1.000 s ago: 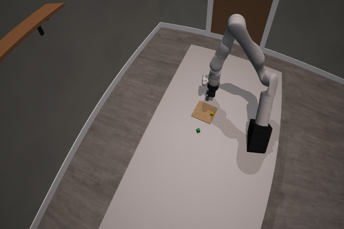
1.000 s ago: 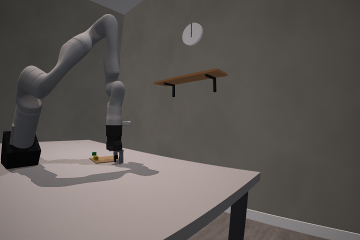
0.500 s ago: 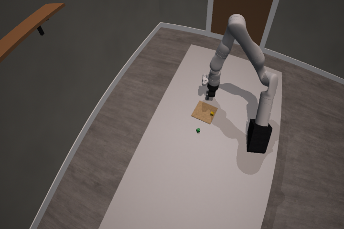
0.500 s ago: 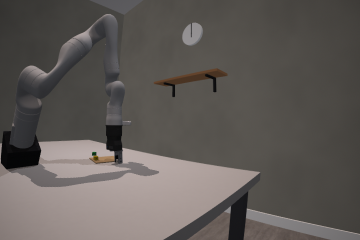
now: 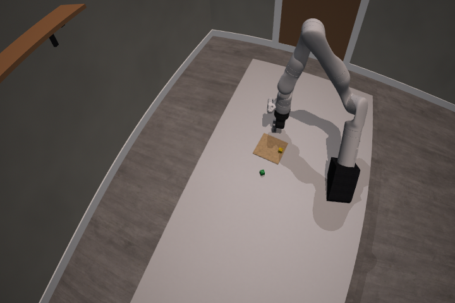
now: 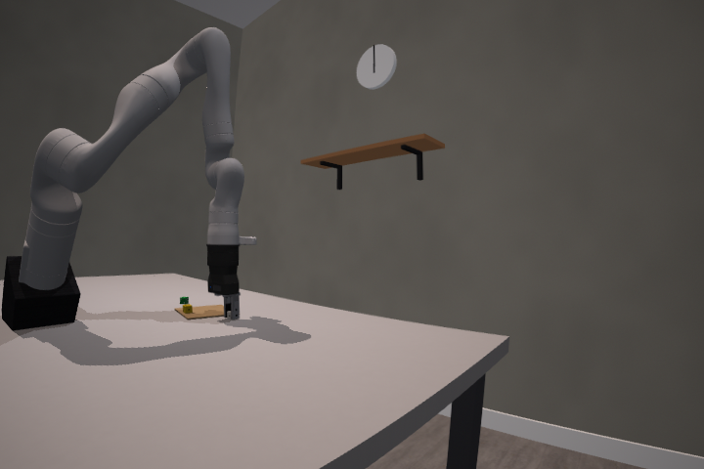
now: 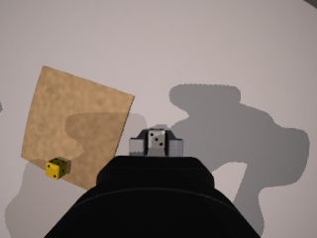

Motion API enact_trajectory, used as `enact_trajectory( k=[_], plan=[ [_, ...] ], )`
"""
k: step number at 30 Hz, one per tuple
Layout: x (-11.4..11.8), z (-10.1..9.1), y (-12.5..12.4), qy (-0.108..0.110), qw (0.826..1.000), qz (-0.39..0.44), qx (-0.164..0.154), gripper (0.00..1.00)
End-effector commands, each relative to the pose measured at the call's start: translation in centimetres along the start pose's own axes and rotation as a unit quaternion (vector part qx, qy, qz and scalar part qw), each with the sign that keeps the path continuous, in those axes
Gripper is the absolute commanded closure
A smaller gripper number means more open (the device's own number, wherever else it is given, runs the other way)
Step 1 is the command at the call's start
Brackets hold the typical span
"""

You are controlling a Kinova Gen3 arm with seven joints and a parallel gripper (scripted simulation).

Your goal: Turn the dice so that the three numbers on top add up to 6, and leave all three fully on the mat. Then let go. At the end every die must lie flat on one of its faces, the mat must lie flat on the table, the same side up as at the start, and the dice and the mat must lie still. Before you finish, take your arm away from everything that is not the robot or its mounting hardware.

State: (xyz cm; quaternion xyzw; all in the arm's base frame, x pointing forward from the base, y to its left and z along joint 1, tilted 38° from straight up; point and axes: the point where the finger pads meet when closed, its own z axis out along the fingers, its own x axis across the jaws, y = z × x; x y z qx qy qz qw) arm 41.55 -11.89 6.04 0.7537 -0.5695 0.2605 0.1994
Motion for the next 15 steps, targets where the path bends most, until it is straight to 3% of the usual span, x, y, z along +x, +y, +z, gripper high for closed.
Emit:
enact_trajectory(
  k=[1,15],
  plan=[
    [-0.01,-0.04,-0.04,0.000,1.000,0.000,0.001,0.60],
    [-0.01,-0.04,-0.04,0.000,1.000,0.000,0.001,0.60]
  ],
)
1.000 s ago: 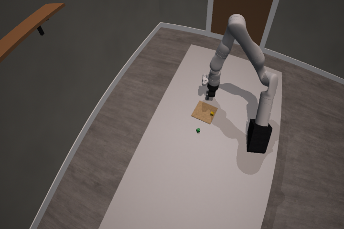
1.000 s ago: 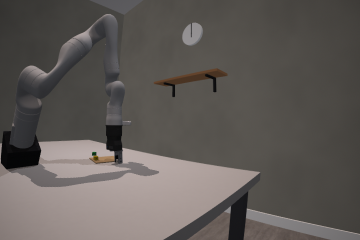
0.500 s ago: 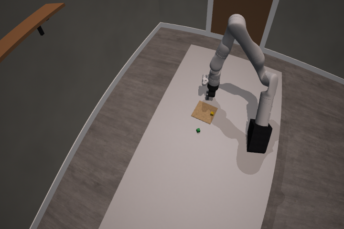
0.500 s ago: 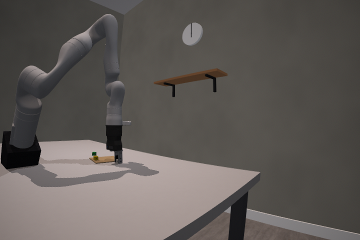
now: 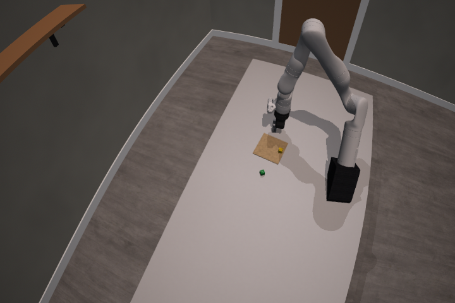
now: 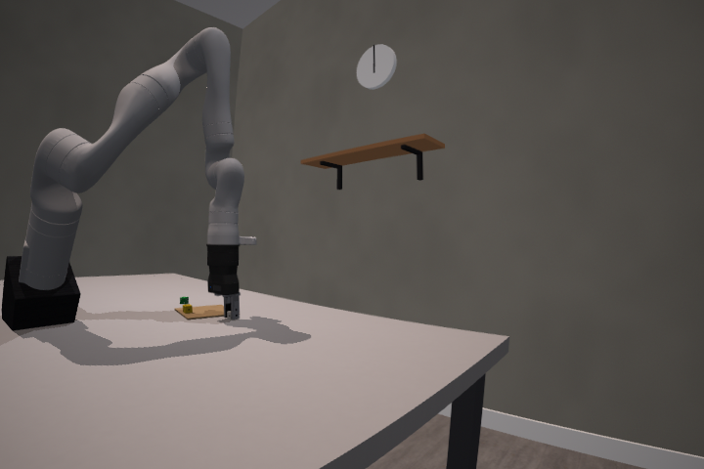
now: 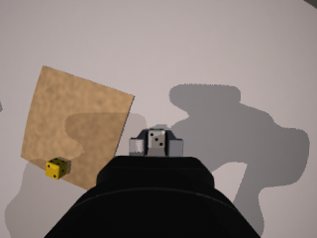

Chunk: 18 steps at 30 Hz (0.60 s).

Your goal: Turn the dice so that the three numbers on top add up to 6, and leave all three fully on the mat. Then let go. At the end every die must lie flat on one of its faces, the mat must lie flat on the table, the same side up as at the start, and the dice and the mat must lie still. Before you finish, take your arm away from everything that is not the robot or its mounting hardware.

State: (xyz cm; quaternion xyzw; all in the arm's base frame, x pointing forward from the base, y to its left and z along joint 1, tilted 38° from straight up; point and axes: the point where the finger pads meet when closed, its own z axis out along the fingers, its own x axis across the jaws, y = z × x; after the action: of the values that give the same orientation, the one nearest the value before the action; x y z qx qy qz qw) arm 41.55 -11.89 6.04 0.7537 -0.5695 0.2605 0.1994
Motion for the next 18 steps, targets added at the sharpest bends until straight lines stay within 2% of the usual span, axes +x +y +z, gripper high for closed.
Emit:
enact_trajectory(
  k=[1,10,18],
  plan=[
    [0.0,0.0,0.0,0.000,1.000,0.000,0.001,0.60],
    [0.0,-0.6,0.0,0.000,1.000,0.000,0.001,0.60],
    [0.0,-3.7,0.0,0.000,1.000,0.000,0.001,0.60]
  ],
)
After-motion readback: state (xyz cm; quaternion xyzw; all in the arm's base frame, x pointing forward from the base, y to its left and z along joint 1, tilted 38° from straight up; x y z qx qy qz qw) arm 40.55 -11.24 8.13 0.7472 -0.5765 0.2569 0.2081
